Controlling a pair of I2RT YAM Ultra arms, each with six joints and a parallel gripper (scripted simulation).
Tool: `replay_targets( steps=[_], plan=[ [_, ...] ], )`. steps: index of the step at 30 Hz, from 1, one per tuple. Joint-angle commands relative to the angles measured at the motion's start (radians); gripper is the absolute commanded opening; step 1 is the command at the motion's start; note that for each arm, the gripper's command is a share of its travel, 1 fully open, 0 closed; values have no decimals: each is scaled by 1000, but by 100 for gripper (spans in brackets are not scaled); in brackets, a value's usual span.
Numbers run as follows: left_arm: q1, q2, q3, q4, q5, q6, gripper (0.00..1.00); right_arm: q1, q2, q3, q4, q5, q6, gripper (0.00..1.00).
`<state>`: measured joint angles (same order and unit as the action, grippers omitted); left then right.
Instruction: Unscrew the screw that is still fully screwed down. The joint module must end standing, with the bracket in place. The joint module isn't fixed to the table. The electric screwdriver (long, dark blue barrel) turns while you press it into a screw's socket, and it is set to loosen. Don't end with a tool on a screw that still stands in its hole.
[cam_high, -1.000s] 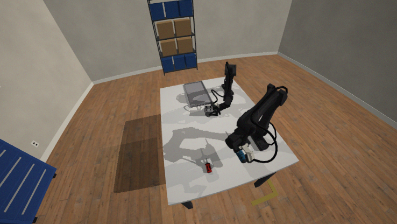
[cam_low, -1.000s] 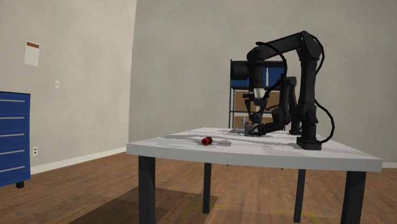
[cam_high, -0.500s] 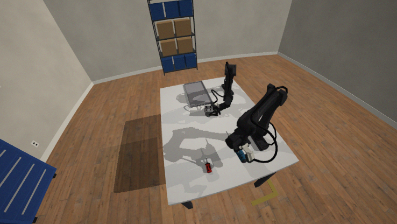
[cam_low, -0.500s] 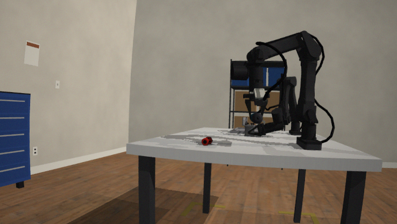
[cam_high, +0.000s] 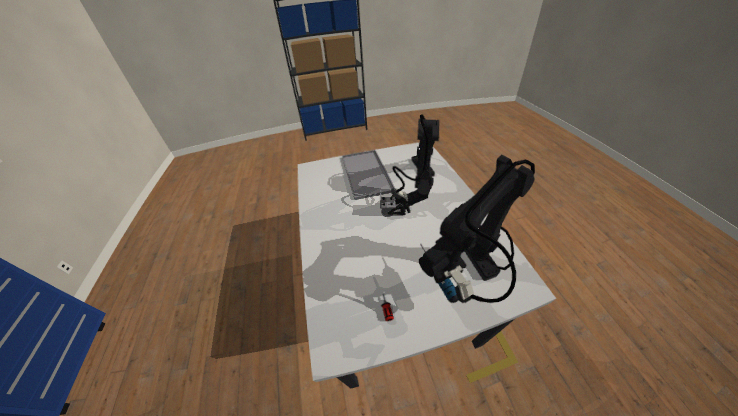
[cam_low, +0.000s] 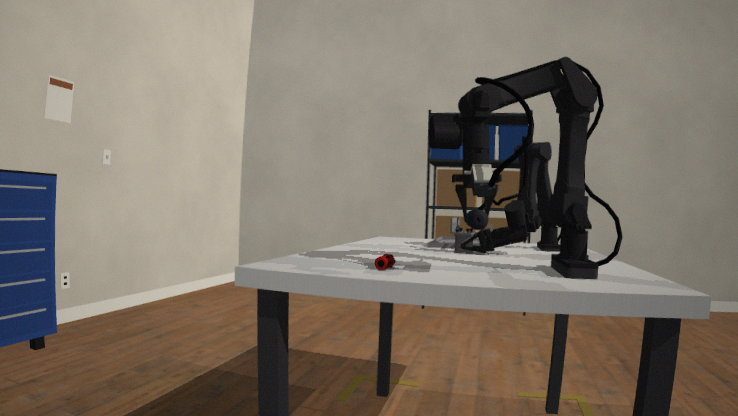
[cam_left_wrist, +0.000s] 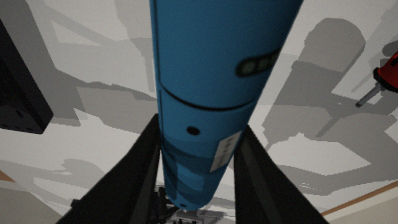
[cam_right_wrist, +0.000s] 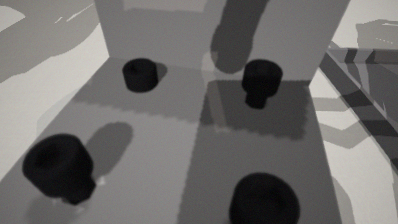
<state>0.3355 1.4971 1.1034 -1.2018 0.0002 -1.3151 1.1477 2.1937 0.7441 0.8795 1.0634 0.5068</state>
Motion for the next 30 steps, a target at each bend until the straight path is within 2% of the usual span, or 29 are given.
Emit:
replay_targets(
  steps=[1,16,20,27,30],
  plan=[
    [-14,-38,49,-14,-19,11,42,0,-8,2,1,5,1,59],
    [-14,-41,56,1,-19,13,42,0,-8,2,1,5,1,59],
    [-52,-47,-3,57,-16,48,42,0,-8,2,1,5,1,59],
    [-116,-63,-40,142,1,115,42,0,-8,2,1,5,1,59],
    [-124,-71,-6,155,-1,125,42,0,-8,2,1,5,1,59]
  ],
)
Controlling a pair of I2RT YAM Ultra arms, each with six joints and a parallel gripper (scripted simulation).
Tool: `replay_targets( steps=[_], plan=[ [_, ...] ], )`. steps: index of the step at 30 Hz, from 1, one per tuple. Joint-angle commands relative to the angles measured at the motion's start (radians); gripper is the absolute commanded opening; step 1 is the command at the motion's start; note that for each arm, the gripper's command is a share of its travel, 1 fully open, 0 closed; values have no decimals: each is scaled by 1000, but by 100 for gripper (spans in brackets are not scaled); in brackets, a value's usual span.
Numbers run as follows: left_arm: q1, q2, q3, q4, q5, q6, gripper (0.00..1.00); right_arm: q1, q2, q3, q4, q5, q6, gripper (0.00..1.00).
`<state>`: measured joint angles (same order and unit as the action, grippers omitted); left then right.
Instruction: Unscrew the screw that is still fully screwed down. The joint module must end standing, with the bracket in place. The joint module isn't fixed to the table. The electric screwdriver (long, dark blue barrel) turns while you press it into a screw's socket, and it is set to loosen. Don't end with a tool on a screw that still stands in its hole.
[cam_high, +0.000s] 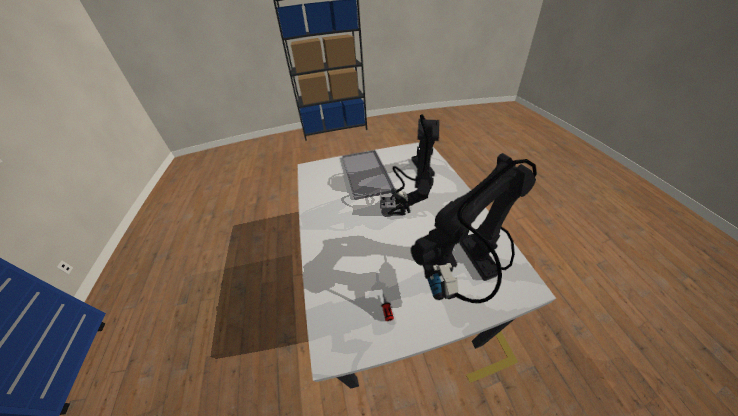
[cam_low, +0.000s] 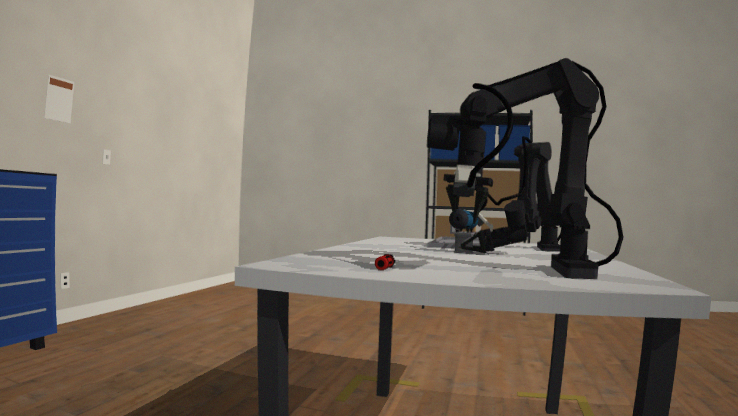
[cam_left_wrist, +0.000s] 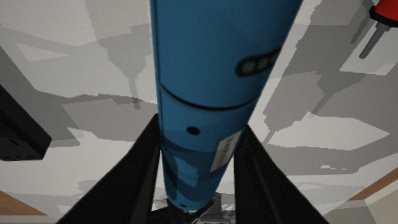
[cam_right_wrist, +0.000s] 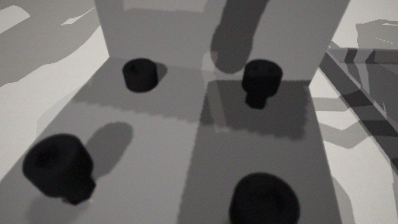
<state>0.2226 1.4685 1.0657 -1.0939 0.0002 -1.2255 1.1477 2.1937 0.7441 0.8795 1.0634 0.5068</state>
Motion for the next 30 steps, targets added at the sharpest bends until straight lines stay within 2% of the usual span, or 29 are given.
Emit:
replay_targets(
  steps=[1,13,20,22,30],
  plan=[
    [0,-42,32,48,-5,36,42,0,-8,2,1,5,1,59],
    [-107,-75,-47,167,-9,132,42,0,-8,2,1,5,1,59],
    [-110,-86,-20,196,-9,155,42,0,-8,2,1,5,1,59],
    [-143,-89,-66,222,-8,174,42,0,-8,2,1,5,1,59],
    [-219,-120,-96,314,-9,250,42,0,-8,2,1,5,1,59]
  ],
)
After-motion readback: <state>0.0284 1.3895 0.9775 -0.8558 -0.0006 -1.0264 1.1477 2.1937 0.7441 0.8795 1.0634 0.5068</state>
